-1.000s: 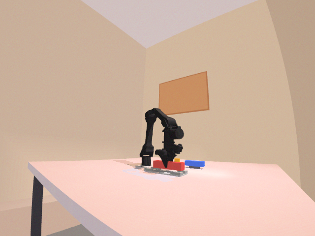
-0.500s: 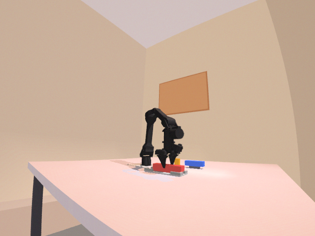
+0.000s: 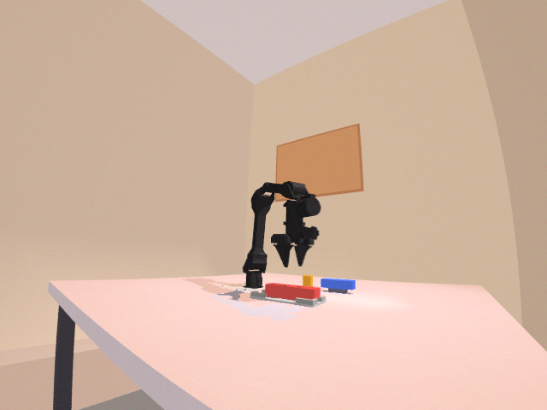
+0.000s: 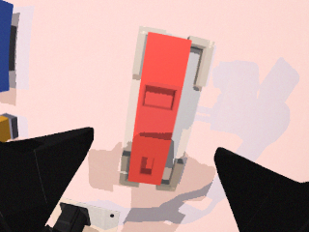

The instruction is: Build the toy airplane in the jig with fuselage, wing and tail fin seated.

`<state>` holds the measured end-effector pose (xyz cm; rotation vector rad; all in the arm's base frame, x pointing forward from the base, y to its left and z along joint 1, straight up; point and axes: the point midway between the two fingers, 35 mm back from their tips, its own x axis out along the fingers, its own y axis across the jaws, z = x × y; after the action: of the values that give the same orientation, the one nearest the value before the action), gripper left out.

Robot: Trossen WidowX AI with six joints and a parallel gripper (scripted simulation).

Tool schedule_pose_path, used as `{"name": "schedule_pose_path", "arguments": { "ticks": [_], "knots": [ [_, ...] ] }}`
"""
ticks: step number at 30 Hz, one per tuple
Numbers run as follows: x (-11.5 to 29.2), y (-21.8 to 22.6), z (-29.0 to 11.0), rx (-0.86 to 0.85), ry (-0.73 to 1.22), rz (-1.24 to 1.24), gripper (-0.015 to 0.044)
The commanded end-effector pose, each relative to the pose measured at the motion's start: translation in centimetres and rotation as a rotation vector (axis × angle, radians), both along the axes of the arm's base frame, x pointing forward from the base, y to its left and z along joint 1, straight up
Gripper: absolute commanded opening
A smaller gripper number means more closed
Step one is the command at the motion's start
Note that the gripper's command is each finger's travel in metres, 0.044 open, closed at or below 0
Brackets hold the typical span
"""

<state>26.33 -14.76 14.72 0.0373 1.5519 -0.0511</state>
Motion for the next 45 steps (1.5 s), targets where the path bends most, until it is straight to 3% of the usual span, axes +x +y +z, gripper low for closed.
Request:
{"name": "schedule_pose_path", "arguments": {
  "ticks": [1, 10, 18, 26, 32, 37, 45],
  "knots": [
    [-0.2, 0.1, 3.0, -0.007, -0.006, 0.002, 0.0440],
    [1.3, 1.7, 2.6, -0.006, -0.007, 0.002, 0.0440],
    [6.5, 12.9, 2.3, 0.007, -0.013, 0.002, 0.0440],
    [7.2, 24.7, 1.9, 0.020, -0.013, 0.002, 0.0440],
    [7.2, 25.1, 1.7, 0.020, -0.013, 0.002, 0.0440],
    [7.3, 25.1, -2.2, 0.020, -0.013, 0.002, 0.0440],
    [7.3, 25.1, -3.8, 0.020, -0.013, 0.002, 0.0440]
  ]
}}
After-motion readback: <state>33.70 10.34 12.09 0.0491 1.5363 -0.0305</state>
